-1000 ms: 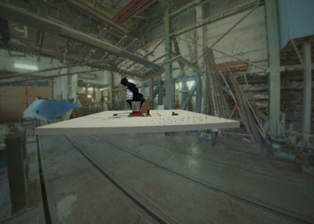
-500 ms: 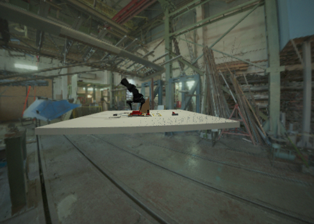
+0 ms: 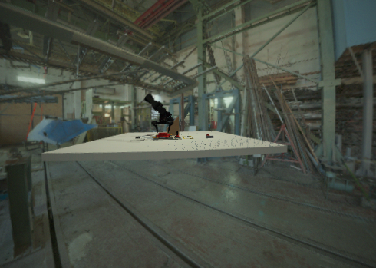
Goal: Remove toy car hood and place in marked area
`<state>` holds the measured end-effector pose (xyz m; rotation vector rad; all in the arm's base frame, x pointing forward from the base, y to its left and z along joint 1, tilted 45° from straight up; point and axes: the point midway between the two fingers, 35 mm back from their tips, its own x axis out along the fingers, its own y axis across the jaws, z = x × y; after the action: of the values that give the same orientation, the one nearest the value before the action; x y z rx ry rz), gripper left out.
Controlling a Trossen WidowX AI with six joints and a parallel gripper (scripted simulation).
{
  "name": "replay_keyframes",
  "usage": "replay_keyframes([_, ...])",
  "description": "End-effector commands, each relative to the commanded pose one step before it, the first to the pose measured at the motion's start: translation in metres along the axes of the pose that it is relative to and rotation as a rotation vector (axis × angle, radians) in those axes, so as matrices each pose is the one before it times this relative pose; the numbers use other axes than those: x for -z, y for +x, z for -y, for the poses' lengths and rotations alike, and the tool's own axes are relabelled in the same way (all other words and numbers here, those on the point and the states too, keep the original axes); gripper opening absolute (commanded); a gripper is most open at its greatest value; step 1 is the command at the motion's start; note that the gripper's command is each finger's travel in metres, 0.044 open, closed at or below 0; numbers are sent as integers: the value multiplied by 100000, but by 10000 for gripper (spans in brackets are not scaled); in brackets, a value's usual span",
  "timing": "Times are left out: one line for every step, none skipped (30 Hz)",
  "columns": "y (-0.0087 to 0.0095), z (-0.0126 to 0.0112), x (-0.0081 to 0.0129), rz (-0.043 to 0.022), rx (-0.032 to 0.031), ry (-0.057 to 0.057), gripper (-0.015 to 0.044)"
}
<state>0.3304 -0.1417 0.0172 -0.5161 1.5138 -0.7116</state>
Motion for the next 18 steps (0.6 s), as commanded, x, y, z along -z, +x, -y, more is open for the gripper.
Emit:
replay_keyframes([183,50,-16,100,452,-381,440])
replay_keyframes([50,0,0,0,1,0,440])
replay_keyframes([50,0,0,0,1,0,440])
replay_keyframes([50,0,0,0,1,0,440])
replay_keyframes([50,0,0,0,1,0,440])
replay_keyframes([50,0,0,0,2,0,440])
replay_keyframes([50,0,0,0,2,0,440])
replay_keyframes([50,0,0,0,2,0,440])
replay_keyframes([50,0,0,0,2,0,440])
replay_keyframes([50,0,1,0,2,0,440])
replay_keyframes([50,0,1,0,2,0,440])
replay_keyframes([50,0,1,0,2,0,440])
replay_keyframes([50,0,1,0,2,0,440])
replay_keyframes([50,0,1,0,2,0,440])
replay_keyframes([50,0,1,0,2,0,440])
replay_keyframes([50,0,1,0,3,0,440])
replay_keyframes([50,0,1,0,3,0,440])
replay_keyframes([50,0,1,0,3,0,440])
